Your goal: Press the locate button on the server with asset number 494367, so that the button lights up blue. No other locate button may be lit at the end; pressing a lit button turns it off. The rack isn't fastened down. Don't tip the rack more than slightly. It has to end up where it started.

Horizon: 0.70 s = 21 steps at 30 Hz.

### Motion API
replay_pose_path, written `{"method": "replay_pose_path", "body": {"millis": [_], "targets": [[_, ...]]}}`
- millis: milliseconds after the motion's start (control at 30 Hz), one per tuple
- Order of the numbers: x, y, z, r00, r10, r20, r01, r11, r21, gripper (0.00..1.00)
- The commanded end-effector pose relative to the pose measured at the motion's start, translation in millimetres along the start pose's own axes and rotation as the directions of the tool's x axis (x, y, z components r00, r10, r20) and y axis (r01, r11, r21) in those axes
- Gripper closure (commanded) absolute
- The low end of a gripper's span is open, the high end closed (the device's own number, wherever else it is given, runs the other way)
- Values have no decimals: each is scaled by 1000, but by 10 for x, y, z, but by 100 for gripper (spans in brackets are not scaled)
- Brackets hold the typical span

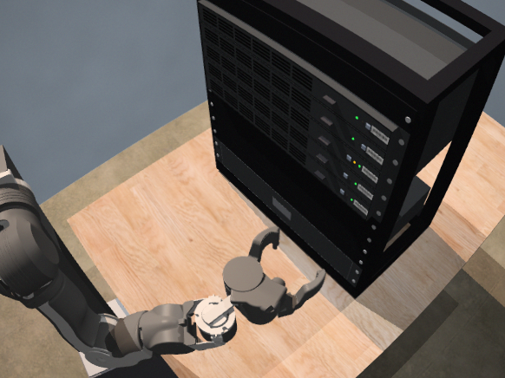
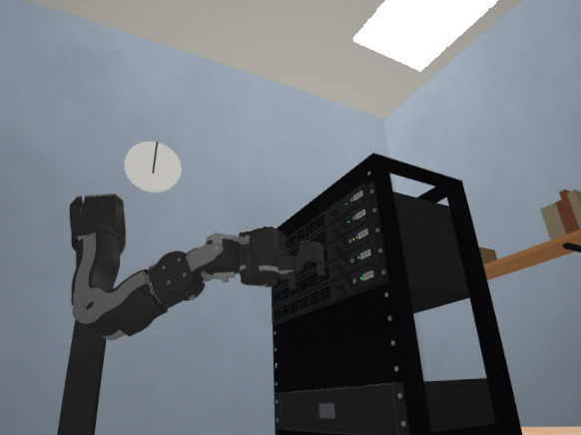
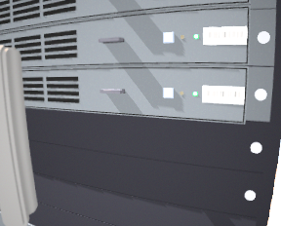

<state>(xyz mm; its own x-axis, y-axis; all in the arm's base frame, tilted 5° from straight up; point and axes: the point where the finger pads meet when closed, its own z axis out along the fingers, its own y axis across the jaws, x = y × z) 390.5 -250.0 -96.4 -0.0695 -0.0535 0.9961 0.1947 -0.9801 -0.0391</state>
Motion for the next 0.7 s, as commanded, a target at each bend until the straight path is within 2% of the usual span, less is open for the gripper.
{"method": "replay_pose_path", "body": {"millis": [0,333,667], "targets": [[3,23,0,1000,1,0,-1,1000,-9,40],[3,23,19,1000,1,0,-1,1000,-9,40],[3,24,151,1000,1,0,-1,1000,-9,40]]}}
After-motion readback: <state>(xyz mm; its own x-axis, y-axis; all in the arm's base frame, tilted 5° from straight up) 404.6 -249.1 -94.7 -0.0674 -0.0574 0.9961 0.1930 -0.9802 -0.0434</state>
